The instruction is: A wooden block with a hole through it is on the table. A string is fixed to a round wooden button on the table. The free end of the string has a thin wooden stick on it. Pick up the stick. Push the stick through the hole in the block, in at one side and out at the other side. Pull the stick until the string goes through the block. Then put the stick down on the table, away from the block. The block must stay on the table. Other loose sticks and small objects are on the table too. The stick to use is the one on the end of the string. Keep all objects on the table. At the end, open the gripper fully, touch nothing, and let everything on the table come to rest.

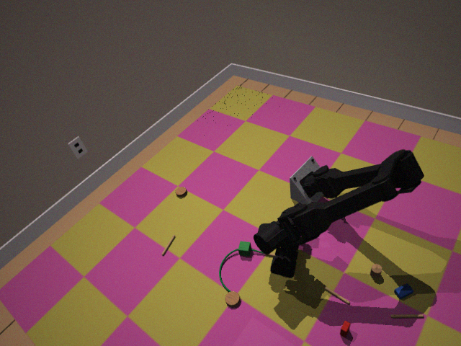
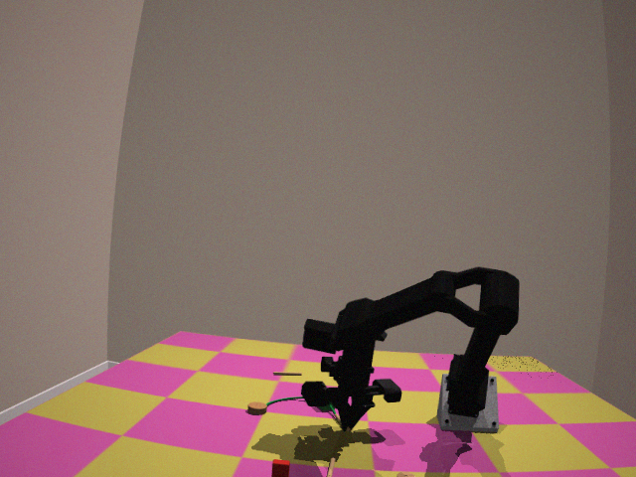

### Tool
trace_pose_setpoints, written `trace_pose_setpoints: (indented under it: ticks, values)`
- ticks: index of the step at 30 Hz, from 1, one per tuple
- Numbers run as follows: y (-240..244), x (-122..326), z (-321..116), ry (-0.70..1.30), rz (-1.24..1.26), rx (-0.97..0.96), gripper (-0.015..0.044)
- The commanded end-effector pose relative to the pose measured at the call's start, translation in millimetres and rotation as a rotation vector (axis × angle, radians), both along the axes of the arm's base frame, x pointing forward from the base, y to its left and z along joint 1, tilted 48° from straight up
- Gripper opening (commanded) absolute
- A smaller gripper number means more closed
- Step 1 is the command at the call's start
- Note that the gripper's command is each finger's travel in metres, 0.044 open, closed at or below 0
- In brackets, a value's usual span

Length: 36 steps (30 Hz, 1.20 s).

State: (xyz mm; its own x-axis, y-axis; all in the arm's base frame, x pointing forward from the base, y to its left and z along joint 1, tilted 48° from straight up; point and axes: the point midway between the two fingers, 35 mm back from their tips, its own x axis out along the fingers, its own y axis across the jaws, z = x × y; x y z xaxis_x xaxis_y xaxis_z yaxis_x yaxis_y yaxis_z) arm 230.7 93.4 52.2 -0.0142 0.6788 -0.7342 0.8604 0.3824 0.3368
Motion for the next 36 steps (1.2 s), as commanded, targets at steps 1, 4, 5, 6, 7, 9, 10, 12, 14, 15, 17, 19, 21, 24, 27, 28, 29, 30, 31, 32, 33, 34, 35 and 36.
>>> trace_pose_setpoints:
  ticks: [1,4,5,6,7,9,10,12,14,15,17,19,21,24,27,28,29,30,31,32,33,34,35,36]
  values:
    - [3.1,-0.5,0.6,0.001,0.008,0.005,0.0000]
    - [3.1,-0.5,0.6,0.001,0.008,0.005,0.0000]
    - [3.1,-0.5,0.6,0.001,0.008,0.005,0.0000]
    - [3.1,-0.5,0.6,0.001,0.008,0.005,0.0000]
    - [3.1,-0.5,0.6,0.001,0.008,0.005,0.0000]
    - [3.1,-0.5,0.6,0.001,0.008,0.005,0.0000]
    - [3.1,-0.5,0.6,0.001,0.008,0.005,0.0000]
    - [3.1,-0.5,0.6,0.001,0.008,0.005,0.0000]
    - [3.1,-0.5,0.6,0.001,0.008,0.005,0.0000]
    - [3.1,-0.5,0.6,0.001,0.008,0.005,0.0000]
    - [3.1,-0.5,0.6,0.001,0.008,0.005,0.0000]
    - [3.1,-0.5,0.6,0.001,0.008,0.005,0.0000]
    - [3.1,-0.5,0.6,0.001,0.008,0.005,0.0000]
    - [3.1,-0.5,0.6,0.001,0.008,0.005,0.0000]
    - [3.1,-0.5,0.6,0.001,0.008,0.005,0.0000]
    - [3.1,-0.5,0.6,0.001,0.008,0.005,0.0000]
    - [3.1,-0.5,0.6,0.001,0.008,0.005,0.0000]
    - [3.1,-0.5,0.6,0.001,0.008,0.005,0.0000]
    - [3.1,-0.5,0.6,0.001,0.008,0.005,0.0000]
    - [3.1,-0.5,0.6,0.001,0.008,0.005,0.0000]
    - [3.1,-0.5,0.6,0.001,0.008,0.005,0.0000]
    - [3.1,-0.5,0.6,0.001,0.008,0.005,0.0000]
    - [3.1,-0.5,0.6,0.001,0.008,0.005,0.0000]
    - [3.1,-0.5,0.6,0.001,0.008,0.005,0.0000]
